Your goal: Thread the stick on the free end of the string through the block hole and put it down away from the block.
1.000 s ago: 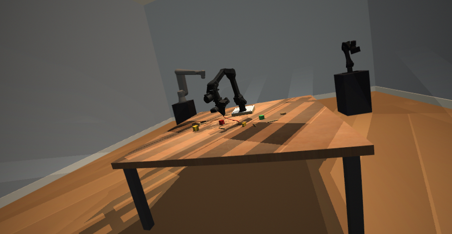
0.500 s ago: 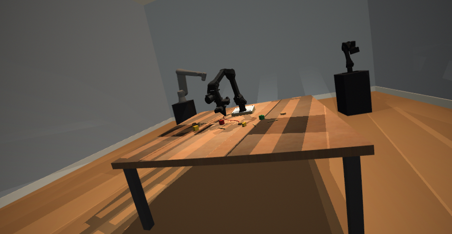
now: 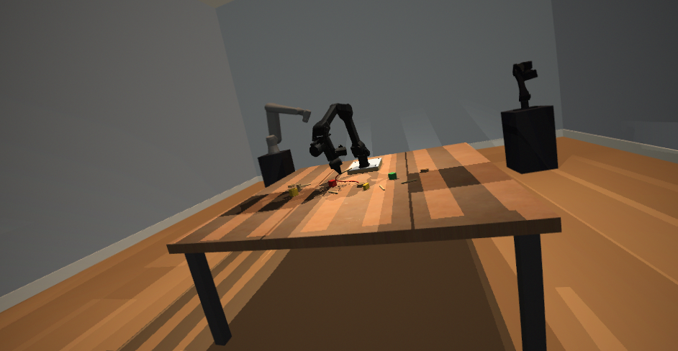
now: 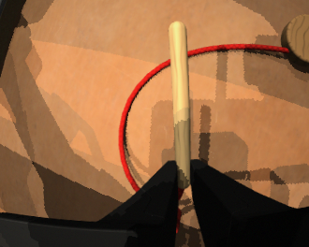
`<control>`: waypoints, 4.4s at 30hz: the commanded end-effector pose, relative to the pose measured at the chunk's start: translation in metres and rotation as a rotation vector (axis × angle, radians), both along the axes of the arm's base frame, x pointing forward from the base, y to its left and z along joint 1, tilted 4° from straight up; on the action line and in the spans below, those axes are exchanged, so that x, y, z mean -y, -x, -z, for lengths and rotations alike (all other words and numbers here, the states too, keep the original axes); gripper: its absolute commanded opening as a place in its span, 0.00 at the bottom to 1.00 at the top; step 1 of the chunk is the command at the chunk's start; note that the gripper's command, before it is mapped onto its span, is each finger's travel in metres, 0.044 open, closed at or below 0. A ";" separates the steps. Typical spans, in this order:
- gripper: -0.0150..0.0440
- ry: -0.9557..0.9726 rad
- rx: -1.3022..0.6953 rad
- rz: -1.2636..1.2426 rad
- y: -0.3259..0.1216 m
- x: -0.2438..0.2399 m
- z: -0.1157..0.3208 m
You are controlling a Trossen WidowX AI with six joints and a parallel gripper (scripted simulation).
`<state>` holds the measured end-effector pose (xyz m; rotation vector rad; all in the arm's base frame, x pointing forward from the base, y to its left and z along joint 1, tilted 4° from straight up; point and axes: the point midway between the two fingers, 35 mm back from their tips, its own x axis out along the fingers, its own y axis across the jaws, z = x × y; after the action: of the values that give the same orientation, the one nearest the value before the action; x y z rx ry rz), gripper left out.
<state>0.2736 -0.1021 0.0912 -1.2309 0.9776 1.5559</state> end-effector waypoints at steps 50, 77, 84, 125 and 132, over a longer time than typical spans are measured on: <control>0.25 -0.050 0.084 -0.537 -0.037 -0.004 -0.003; 0.25 -0.009 0.119 -0.538 -0.062 0.020 -0.008; 0.25 0.003 0.128 -0.540 -0.068 0.026 -0.009; 0.25 0.072 0.179 -0.552 -0.102 0.064 -0.014; 0.25 0.084 0.187 -0.553 -0.107 0.071 -0.015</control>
<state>0.3783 -0.1687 0.1047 -1.7630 0.6061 1.7831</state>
